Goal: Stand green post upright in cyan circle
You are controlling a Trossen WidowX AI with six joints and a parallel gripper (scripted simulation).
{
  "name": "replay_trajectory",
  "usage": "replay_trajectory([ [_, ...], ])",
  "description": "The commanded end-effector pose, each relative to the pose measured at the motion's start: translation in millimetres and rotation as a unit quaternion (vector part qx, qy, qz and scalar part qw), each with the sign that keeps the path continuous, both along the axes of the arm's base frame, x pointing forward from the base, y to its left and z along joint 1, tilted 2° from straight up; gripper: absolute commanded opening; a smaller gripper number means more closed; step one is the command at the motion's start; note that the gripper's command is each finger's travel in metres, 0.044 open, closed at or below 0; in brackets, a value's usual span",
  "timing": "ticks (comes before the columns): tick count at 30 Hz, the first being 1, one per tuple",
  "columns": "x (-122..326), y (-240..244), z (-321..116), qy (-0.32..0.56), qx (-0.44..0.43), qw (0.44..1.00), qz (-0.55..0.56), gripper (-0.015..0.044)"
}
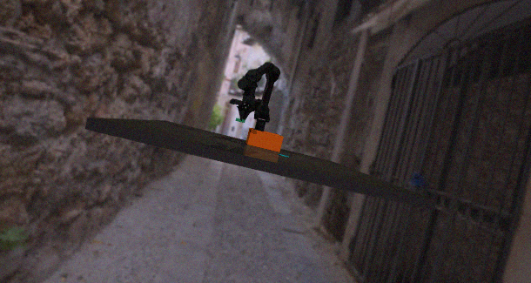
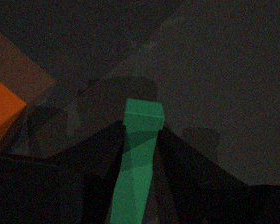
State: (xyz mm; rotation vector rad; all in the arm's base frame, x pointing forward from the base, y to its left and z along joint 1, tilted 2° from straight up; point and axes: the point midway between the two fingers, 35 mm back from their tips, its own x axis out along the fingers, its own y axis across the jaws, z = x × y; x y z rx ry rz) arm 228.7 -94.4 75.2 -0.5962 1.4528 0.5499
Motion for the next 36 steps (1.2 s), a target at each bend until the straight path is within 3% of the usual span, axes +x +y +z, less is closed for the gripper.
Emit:
replay_trajectory([
  [1, 7.7, 6.7, 2.9, -0.001, 0.001, 1.0, 0.009, 0.0022],
  [36, 62.2, 82.5, 13.4, -0.001, 0.002, 0.995, 0.105, 0.0022],
])
